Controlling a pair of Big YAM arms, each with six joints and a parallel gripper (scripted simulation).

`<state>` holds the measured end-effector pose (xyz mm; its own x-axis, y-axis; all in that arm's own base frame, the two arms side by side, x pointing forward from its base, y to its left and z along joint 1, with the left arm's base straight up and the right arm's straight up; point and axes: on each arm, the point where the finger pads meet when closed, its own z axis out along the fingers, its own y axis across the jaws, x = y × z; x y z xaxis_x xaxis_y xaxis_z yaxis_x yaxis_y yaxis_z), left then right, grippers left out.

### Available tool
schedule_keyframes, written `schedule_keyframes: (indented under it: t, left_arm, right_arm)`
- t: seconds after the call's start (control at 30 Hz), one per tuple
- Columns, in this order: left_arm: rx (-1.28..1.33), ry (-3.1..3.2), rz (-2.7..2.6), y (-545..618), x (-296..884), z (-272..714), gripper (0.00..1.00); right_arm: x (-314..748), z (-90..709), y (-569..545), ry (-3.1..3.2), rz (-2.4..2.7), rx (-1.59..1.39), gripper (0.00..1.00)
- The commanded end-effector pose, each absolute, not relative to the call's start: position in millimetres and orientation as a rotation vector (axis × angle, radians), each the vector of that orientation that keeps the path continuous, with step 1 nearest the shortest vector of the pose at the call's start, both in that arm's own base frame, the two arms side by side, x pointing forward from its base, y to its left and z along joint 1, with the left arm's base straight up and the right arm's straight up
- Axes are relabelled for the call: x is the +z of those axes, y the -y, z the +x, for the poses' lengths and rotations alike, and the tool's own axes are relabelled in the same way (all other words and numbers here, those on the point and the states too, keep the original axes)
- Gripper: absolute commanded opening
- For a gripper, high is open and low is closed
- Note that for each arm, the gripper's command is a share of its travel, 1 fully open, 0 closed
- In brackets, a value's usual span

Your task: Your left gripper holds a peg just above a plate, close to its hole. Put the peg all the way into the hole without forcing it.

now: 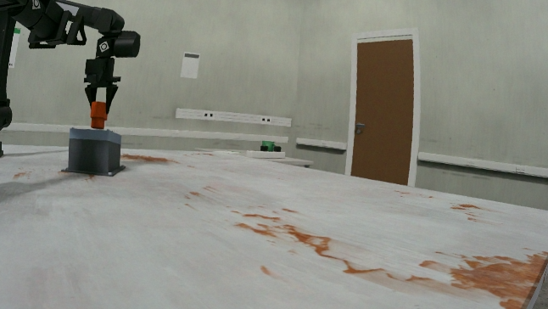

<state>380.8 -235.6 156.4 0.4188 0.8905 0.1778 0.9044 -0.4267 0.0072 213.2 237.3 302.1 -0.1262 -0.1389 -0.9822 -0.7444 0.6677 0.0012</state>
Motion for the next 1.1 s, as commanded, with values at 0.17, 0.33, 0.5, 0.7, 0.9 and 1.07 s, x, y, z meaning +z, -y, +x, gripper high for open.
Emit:
schedule_keyframes:
  t: [0.17,0.33,0.5,0.7,0.9,1.07]
  left_arm:
    - [-0.257,1.647,-2.588,240.4,165.7,386.1,0.4]
    - [-0.249,1.64,-2.58,238.9,159.3,384.3,0.4]
    - [-0.265,1.655,-2.596,246.7,163.9,395.0,0.4]
    - [-0.25,1.641,-2.58,247.0,143.6,384.5,0.4]
    - [-0.239,1.63,-2.568,244.5,121.4,378.2,0.4]
    - [-0.227,1.631,-2.558,238.5,110.7,377.2,0.4]
  right_arm:
    - [323.6,214.0,-238.3,-1.608,-0.717,0.617,1.0]
    - [323.6,214.0,-238.3,-1.608,-0.717,0.617,1.0]
    - [323.6,214.0,-238.3,-1.608,-0.717,0.617,1.0]
    - [323.6,214.0,-238.3,-1.608,-0.717,0.617,1.0]
    - [323.6,214.0,-238.3,-1.608,-0.717,0.617,1.0]
    - [323.6,214.0,-238.3,-1.608,-0.717,0.617,1.0]
